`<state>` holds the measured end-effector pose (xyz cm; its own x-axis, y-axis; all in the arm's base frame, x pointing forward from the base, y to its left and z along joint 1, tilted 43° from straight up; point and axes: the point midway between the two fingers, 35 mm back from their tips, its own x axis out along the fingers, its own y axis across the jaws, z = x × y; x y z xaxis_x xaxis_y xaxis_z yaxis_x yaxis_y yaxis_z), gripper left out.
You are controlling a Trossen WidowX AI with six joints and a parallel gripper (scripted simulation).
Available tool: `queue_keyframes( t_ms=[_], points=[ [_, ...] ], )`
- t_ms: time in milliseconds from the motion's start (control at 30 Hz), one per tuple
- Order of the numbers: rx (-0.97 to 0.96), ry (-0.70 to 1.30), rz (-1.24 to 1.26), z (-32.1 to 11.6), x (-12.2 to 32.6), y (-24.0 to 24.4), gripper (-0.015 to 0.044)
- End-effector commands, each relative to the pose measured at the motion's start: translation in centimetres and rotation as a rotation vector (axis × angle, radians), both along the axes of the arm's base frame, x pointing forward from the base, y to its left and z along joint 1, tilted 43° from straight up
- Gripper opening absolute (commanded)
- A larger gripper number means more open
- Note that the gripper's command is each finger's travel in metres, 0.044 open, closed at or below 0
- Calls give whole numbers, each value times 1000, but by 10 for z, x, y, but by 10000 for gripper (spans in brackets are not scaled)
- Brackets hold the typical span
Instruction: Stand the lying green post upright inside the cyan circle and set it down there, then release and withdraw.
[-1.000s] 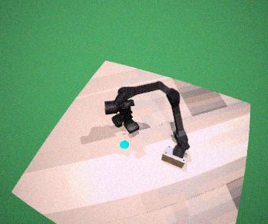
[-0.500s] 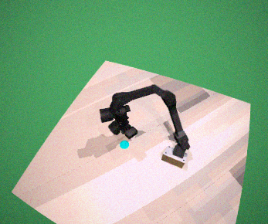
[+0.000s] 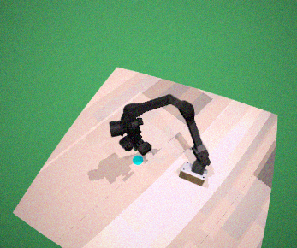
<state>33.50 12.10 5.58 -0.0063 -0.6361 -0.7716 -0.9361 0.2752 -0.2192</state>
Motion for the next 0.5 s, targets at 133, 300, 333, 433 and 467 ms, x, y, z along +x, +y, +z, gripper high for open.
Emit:
queue_keyframes(
  t_ms=[133,300,333,433,467],
  points=[
    [62,20,-16,-4,-3,-3,23],
    [98,27,-27,-7,-4,-4,23],
    [106,28,-29,-7,-4,-5,23],
    [128,32,-34,-9,-5,-5,23],
    [135,33,-36,-9,-5,-6,23]
  ],
)
